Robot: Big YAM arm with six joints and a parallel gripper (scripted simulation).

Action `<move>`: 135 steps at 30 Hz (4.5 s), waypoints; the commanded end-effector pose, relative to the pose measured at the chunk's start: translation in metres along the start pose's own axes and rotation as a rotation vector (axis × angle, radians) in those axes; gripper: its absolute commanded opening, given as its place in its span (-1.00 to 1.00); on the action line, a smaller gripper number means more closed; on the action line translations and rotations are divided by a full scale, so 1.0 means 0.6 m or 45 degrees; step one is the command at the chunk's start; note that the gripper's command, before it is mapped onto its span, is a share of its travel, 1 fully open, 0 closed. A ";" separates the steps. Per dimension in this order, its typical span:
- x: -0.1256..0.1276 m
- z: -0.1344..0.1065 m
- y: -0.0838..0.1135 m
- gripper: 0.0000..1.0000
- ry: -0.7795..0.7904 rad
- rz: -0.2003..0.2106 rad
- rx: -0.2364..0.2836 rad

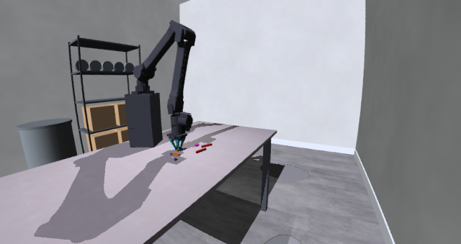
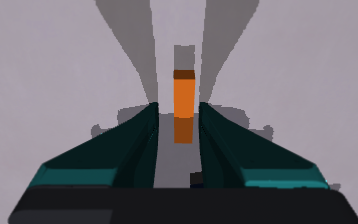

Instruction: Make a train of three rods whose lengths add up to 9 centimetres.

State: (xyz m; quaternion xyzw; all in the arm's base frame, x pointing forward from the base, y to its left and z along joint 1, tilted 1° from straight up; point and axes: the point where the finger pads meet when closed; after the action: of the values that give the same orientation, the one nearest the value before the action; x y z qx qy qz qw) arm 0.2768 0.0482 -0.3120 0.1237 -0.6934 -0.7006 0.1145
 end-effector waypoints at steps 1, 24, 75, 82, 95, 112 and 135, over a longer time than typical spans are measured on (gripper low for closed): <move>-0.008 -0.005 -0.003 -0.53 0.002 -0.019 0.003; -0.008 -0.005 -0.003 -0.91 0.002 -0.019 0.003; -0.005 -0.006 0.170 -0.91 -0.008 -0.010 0.001; -0.016 -0.016 0.165 -0.91 -0.189 -0.003 -0.001; -0.039 -0.038 0.159 -0.91 -0.576 0.005 -0.002; -0.066 -0.064 0.160 -0.91 -0.955 0.001 -0.003; -0.099 -0.098 0.164 -0.91 -1.425 -0.008 -0.006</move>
State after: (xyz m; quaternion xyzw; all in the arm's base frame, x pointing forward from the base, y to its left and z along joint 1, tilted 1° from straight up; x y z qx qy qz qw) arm 0.3404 0.0177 -0.2127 -0.2237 -0.6633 -0.6751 -0.2328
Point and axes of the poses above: the point where the finger pads meet when closed, its own y axis back along the fingers, its own x axis across the jaws, z = x × y, and after that the axes turned 9 degrees about y, right-handed
